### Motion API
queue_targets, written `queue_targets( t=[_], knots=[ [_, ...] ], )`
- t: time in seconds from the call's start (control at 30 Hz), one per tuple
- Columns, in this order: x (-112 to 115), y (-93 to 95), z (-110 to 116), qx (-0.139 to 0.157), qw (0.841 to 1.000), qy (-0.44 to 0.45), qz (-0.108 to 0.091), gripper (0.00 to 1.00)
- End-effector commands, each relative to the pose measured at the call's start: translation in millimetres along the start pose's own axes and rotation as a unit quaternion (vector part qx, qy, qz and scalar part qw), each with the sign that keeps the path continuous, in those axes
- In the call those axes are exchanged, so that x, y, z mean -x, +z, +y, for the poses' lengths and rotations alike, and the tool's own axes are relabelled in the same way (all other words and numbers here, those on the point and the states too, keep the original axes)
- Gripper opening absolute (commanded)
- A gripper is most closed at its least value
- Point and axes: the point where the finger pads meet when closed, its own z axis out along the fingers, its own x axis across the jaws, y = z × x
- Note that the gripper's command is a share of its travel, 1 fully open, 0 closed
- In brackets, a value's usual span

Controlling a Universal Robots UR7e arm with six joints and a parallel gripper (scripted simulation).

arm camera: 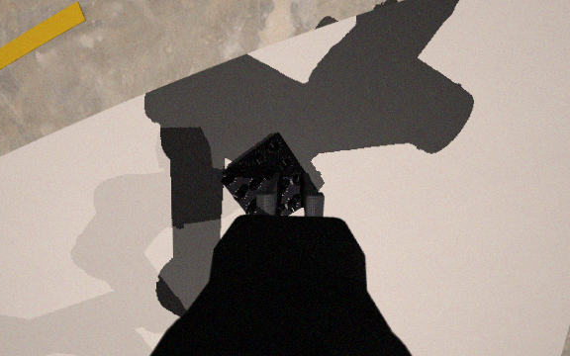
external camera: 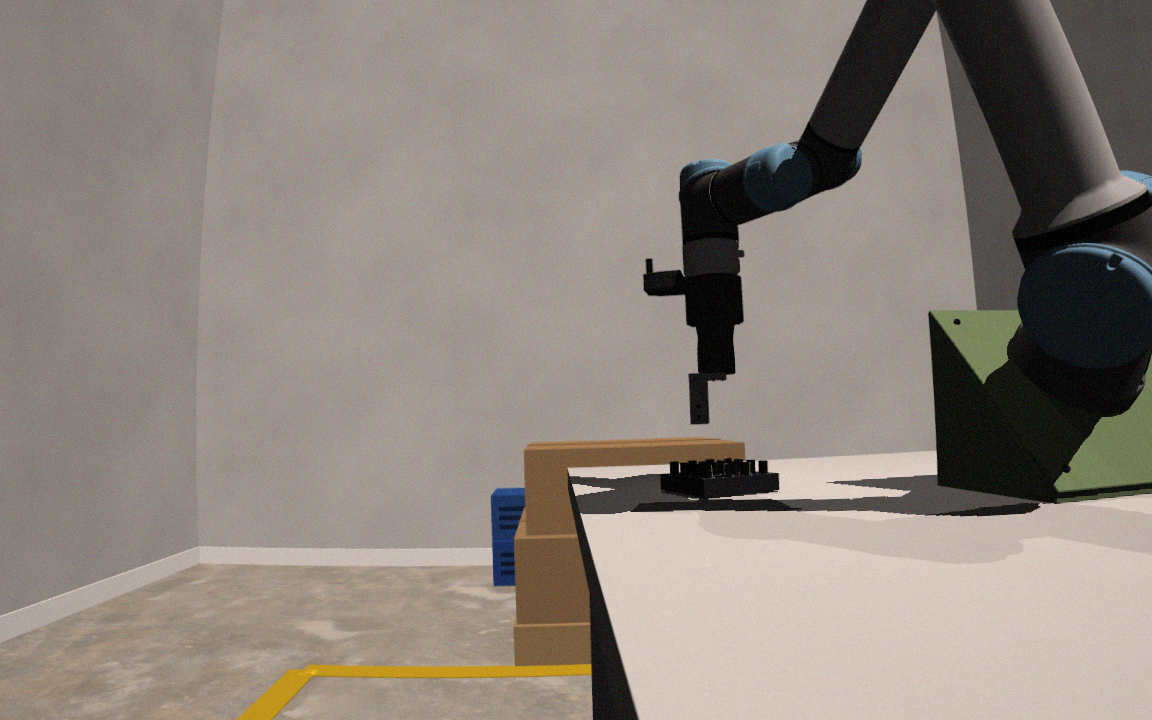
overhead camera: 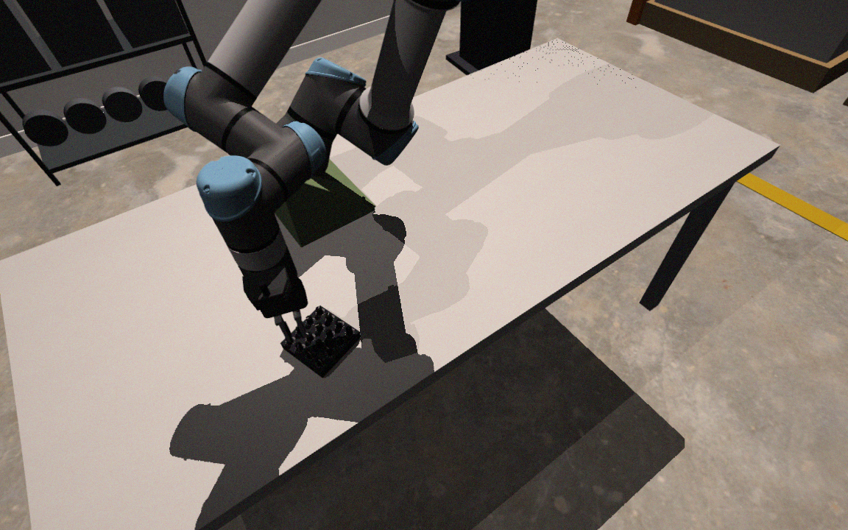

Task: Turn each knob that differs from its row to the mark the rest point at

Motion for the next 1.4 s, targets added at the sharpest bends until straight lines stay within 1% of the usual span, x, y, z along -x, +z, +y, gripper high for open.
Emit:
queue_targets(
  t=[0.0, 0.13, 0.5, 0.57, 0.77, 0.97, 1.37],
  knots=[
    [-1.6, -0.9, 2.5, 0.0, 0.998, 0.056, 0.002, 0.46],
    [-3.1, -1.6, 4.6, 0.0, 0.993, 0.115, 0.002, 0.46],
    [-5.8, -2.9, 9.5, -0.001, 0.974, 0.227, 0.002, 0.46],
    [-5.8, -2.9, 9.5, -0.001, 0.974, 0.227, 0.002, 0.46],
    [-6.7, -3.5, 11.6, -0.001, 0.964, 0.266, 0.002, 0.46],
    [-7.1, -3.6, 12.8, -0.001, 0.958, 0.287, 0.001, 0.46],
    [-7.6, -3.8, 12.9, -0.001, 0.956, 0.295, 0.001, 0.46]
  ],
)
